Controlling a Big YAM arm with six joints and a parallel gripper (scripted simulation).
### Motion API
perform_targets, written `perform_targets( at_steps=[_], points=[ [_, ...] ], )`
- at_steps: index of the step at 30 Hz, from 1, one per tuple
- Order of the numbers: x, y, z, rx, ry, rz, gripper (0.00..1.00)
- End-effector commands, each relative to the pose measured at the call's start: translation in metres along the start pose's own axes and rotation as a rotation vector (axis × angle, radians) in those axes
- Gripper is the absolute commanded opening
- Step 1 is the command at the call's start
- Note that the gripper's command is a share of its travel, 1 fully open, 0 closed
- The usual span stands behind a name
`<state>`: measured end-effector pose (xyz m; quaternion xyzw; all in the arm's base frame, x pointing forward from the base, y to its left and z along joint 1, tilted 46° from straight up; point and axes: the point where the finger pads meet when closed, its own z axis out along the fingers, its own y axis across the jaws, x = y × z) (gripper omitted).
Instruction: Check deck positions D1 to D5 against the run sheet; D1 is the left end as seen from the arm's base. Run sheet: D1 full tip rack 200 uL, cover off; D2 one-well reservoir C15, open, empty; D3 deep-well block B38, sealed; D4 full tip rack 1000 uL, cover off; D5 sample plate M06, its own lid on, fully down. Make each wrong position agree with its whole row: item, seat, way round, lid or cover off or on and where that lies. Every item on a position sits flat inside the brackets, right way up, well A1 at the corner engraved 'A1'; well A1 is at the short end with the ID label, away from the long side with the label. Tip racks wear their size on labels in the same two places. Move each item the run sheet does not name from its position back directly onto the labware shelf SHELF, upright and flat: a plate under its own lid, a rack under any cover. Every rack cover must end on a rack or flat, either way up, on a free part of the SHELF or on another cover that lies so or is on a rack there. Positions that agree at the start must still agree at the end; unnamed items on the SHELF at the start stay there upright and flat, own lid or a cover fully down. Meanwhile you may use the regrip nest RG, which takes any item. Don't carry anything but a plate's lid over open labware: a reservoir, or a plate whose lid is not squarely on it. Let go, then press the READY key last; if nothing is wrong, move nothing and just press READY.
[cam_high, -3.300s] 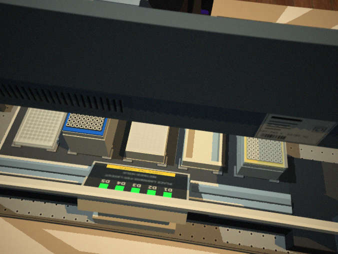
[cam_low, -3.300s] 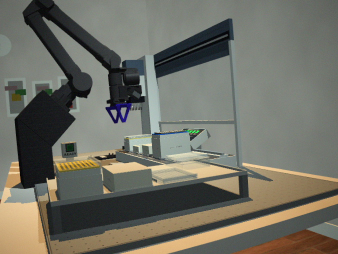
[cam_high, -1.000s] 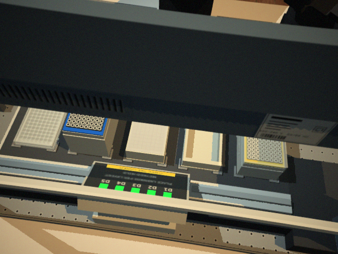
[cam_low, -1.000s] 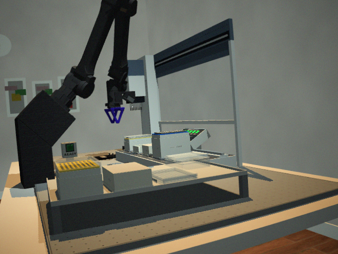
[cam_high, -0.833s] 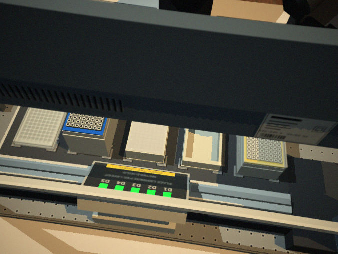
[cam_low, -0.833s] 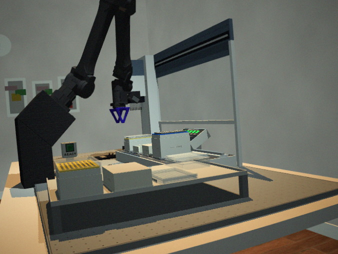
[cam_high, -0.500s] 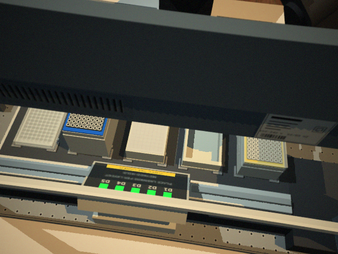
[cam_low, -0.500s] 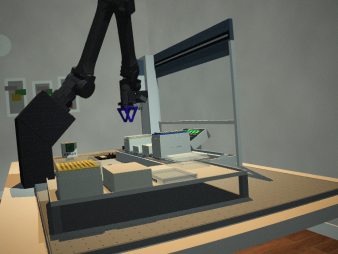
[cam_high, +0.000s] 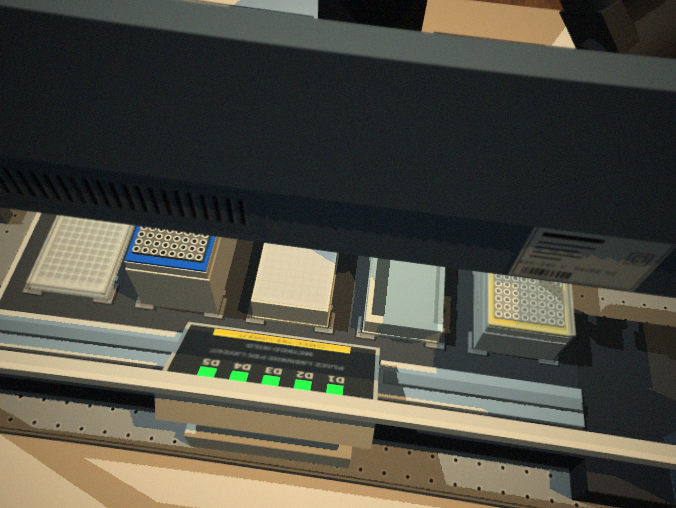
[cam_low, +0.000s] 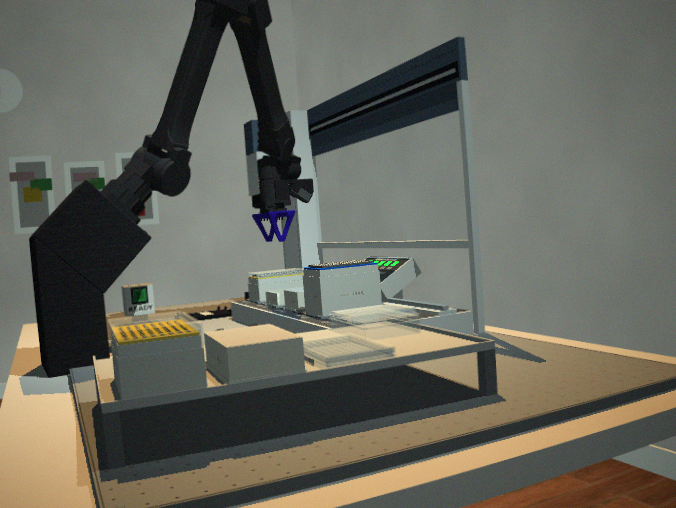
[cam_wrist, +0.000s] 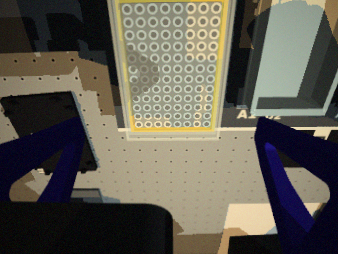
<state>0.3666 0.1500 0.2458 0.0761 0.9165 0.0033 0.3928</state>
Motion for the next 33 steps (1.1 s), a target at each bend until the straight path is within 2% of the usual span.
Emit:
perform_targets(
  at_steps=[1, 33],
  points=[
    [0.0043, -0.0032, 0.0035, 0.016, 0.019, -0.029, 1.0],
    [0.0023, -0.0031, 0.0, 0.009, 0.011, -0.026, 1.0]
  ],
)
